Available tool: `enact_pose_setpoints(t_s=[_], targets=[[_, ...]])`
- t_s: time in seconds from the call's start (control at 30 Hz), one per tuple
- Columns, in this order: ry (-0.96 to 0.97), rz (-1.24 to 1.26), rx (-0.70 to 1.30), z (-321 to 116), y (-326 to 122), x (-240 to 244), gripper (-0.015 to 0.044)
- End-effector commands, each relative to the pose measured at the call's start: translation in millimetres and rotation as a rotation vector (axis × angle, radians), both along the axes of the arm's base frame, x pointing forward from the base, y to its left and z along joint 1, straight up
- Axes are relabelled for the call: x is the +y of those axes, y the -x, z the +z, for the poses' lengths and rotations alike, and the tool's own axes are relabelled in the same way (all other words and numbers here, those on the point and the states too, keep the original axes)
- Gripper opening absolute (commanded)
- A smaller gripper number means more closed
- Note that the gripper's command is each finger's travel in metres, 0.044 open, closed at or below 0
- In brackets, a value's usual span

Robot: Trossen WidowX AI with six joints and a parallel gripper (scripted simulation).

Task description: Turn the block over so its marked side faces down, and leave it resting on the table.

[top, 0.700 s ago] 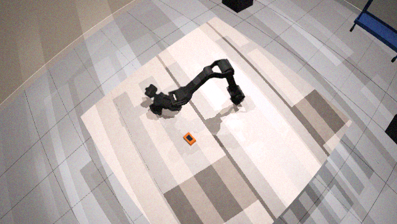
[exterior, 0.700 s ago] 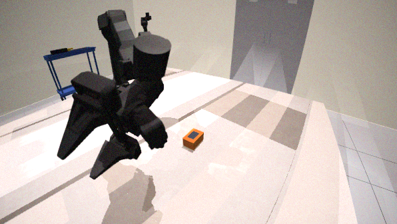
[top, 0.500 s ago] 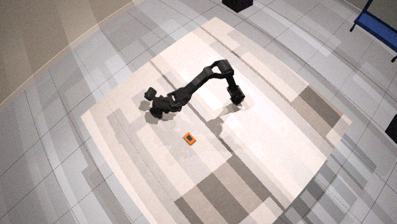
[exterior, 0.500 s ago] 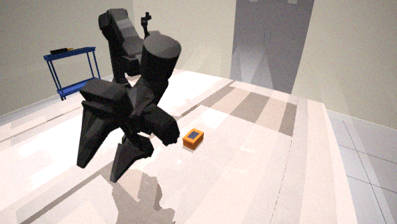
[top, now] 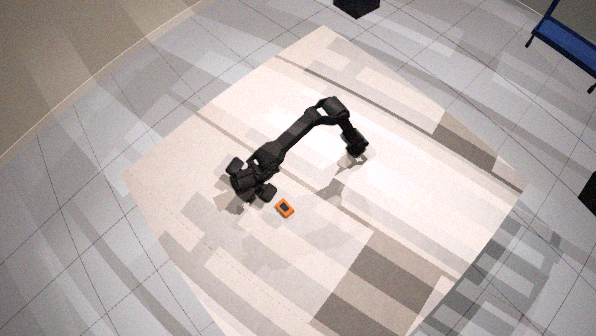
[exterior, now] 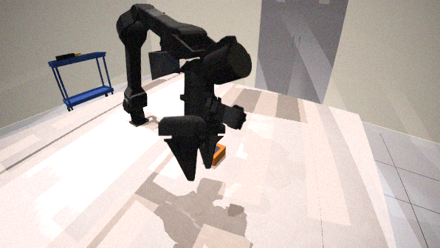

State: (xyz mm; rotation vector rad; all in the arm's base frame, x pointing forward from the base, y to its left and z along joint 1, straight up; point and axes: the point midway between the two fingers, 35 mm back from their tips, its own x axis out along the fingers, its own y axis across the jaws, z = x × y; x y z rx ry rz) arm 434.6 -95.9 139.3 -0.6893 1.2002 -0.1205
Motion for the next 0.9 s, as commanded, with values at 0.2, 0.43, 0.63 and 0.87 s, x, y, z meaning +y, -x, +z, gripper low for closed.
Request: enact_pose_setpoints(t_s=[0.2, 0.43, 0.63, 0.87], targets=[[-0.529, -0.301, 0.297, 0.6, 59.2, 117.4, 0.0440], [-0.531, -0.302, 0.298, 0.7, 60.3, 119.7, 0.0440], [-0.529, -0.299, 0.300, -7.3, 59.9, 120.3, 0.0440], [-0.531, -0.302, 0.298, -34.3, 58.9, 122.2, 0.0440]])
